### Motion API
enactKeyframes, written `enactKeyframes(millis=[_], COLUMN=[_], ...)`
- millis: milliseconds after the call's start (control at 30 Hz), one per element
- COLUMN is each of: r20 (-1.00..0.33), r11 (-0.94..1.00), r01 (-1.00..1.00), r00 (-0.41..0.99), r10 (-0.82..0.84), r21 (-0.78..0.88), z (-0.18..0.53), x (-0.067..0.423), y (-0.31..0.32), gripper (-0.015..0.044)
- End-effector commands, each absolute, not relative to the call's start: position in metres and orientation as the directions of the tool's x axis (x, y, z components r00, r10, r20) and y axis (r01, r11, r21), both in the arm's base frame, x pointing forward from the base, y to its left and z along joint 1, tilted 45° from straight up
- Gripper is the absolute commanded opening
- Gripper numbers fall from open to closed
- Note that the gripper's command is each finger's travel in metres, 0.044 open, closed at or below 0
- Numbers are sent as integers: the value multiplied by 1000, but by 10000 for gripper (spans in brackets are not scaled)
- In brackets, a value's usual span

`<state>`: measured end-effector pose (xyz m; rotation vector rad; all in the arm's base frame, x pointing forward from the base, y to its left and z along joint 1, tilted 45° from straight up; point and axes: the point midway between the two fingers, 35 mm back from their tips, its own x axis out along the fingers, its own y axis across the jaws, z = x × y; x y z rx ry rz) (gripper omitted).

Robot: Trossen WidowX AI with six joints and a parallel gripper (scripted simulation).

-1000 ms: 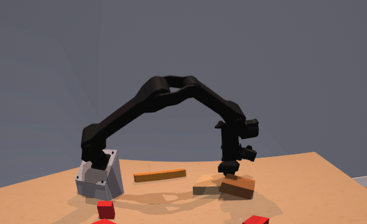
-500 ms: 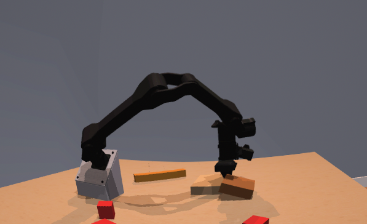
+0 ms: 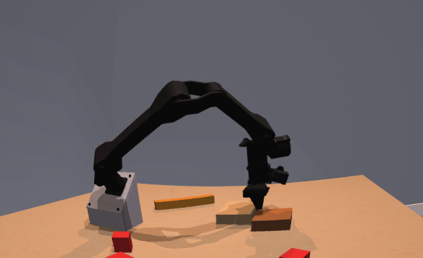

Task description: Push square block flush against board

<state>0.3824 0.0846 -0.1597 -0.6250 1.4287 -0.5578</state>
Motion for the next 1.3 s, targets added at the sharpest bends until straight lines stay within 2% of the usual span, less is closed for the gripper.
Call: enactKeyframes(millis=[0,1267], r20=[-719,-719], r11=[718,718], r01=[-27,-28], r00=[47,47], r10=[-694,-694], r21=[-695,-695], z=[-165,-165], x=[371,361], y=[81,79], gripper=[0,0])
